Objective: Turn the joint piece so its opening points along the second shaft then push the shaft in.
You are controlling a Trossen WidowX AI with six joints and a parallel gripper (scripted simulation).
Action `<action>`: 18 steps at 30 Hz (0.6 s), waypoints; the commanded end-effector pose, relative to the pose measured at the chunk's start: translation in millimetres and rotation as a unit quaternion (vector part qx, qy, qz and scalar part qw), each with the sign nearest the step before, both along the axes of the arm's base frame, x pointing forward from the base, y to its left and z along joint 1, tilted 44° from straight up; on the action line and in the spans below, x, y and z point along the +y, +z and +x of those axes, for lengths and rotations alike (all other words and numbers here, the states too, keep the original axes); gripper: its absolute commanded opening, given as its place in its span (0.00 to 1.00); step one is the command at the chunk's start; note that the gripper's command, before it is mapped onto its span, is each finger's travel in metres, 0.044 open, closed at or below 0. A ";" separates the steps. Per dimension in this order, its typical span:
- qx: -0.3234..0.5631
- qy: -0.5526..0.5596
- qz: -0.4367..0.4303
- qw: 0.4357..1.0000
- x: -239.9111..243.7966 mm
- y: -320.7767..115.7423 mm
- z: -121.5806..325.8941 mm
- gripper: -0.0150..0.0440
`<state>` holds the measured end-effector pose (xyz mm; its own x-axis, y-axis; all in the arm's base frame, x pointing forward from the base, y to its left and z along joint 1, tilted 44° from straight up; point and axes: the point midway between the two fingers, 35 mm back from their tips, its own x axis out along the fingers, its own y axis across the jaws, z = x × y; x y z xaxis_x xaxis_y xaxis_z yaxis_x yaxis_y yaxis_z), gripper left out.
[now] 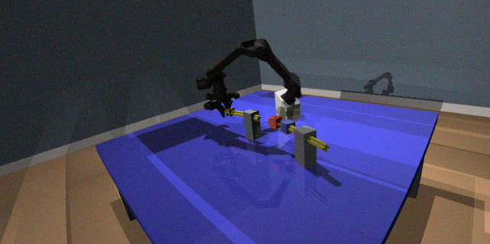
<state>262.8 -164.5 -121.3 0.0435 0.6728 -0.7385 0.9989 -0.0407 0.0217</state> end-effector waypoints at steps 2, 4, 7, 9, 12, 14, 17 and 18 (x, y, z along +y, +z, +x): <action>0.000 -0.002 0.001 1.000 0.3 -0.2 0.4 0.43; 0.000 -0.002 0.001 1.000 0.3 -0.2 0.4 0.40; 0.000 -0.002 0.001 1.000 0.3 -0.2 0.4 0.37; 0.000 -0.002 0.001 1.000 0.3 -0.2 0.4 0.37; -0.001 -0.001 0.000 1.000 0.0 0.0 0.3 0.37; -0.001 -0.001 0.000 1.000 0.0 -0.1 0.3 0.37; -0.001 -0.001 0.000 1.000 0.0 -0.1 0.3 0.37; -0.001 -0.001 0.000 1.000 0.0 0.0 0.3 0.37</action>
